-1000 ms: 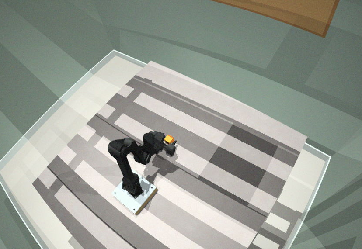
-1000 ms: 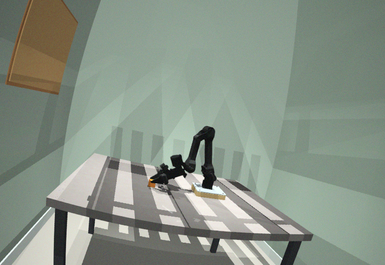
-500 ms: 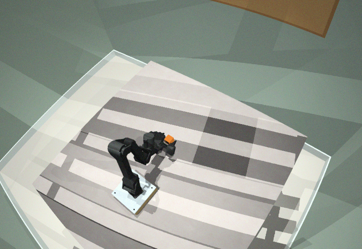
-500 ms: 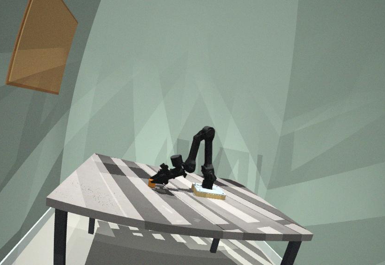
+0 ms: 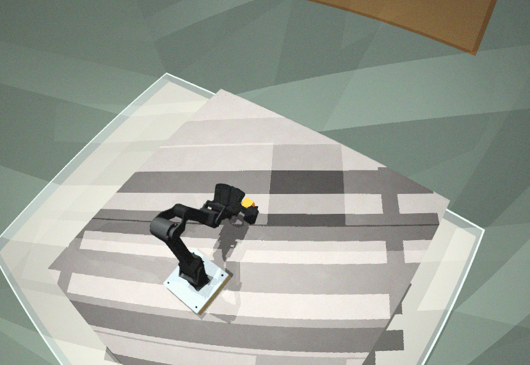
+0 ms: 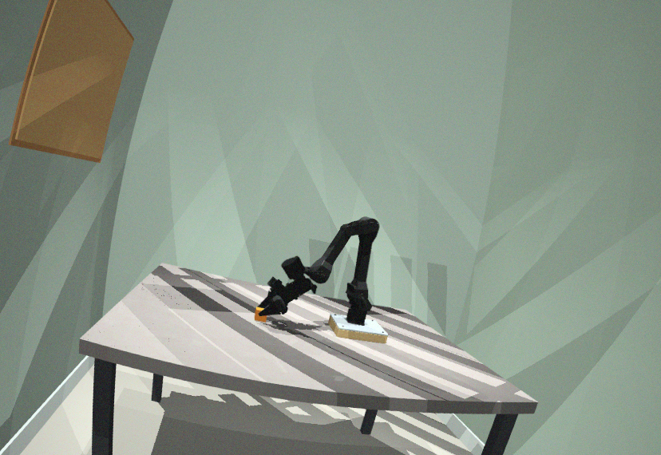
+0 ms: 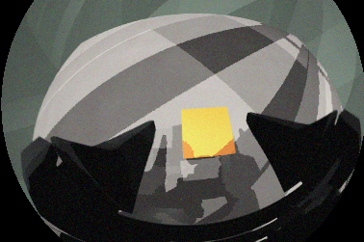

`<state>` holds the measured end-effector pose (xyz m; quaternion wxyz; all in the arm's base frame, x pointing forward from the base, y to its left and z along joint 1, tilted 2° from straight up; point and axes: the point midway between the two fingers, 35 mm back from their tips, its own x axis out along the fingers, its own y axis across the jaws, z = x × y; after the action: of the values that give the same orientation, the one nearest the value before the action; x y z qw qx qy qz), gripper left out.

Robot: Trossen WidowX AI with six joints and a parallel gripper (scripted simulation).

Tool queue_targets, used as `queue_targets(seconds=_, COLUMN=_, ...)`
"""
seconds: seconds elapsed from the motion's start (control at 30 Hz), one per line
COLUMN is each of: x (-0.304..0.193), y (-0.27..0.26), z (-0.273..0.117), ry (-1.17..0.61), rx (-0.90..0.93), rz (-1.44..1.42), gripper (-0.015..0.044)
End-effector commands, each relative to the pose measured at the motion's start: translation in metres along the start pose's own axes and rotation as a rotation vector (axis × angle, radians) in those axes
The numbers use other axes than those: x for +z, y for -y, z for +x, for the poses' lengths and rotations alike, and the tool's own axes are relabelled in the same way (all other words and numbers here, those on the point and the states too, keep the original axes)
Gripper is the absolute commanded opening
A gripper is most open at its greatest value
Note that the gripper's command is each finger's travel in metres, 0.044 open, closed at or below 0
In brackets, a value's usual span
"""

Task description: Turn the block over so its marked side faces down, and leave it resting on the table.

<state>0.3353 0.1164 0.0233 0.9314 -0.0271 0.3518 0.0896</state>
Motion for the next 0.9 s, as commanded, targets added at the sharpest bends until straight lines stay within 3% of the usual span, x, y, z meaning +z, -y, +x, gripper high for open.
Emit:
queue_targets(seconds=0.0, x=0.031, y=0.003, z=-0.048, ry=-0.22, rx=0.011, rz=0.022, gripper=0.044)
queue_targets(seconds=0.1, x=0.033, y=0.004, z=-0.063, ry=-0.272, rx=0.011, rz=0.026, gripper=0.044)
queue_targets(seconds=0.57, x=0.034, y=0.004, z=-0.063, ry=-0.278, rx=0.011, rz=0.026, gripper=0.044)
queue_targets(seconds=0.87, x=0.058, y=0.003, z=-0.051, ry=-0.564, rx=0.015, rz=0.012, gripper=0.044)
